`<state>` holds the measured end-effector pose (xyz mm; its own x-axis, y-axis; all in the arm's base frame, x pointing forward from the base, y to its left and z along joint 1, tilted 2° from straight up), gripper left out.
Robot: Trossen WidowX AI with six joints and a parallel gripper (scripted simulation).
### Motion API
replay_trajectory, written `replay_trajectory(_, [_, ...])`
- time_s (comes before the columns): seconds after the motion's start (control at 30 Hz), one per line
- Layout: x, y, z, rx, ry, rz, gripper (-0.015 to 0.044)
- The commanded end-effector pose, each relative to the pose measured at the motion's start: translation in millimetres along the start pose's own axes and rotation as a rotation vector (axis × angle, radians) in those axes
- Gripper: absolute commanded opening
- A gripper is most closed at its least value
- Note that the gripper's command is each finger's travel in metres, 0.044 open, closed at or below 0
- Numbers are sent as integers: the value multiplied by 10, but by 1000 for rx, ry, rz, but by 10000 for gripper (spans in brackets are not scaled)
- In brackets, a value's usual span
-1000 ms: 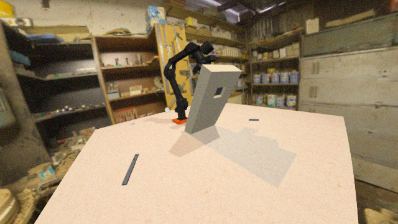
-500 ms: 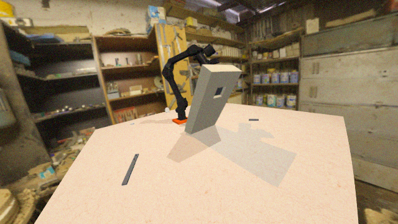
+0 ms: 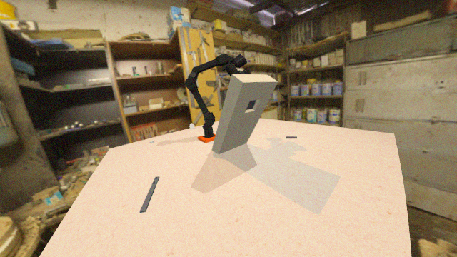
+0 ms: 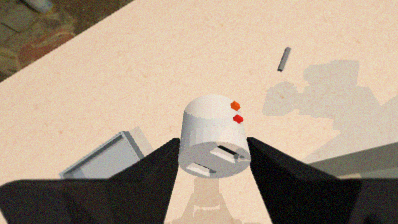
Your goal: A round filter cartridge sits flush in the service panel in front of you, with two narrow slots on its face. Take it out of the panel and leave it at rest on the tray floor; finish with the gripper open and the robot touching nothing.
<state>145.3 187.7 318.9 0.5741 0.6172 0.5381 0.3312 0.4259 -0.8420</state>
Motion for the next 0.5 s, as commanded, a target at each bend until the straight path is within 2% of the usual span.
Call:
replay_trajectory(0.0, [-20, -14, 180, 55, -89, -8, 0])
replay_trajectory(0.3, [-50, -16, 339, 101, -166, -9, 0])
replay_trajectory(0.47, [-127, 111, 510, 137, -225, -6, 0])
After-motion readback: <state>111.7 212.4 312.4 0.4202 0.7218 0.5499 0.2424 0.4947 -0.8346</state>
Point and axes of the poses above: the point midway between the two fingers, 35 mm back from their tips, its own y axis out along the fingers, its own z axis across the jaws, x = y × z, the point moved 3 cm from there along -y, back along the fingers, and after that the axes turned 3 degrees about y, right-handed, at the moved point
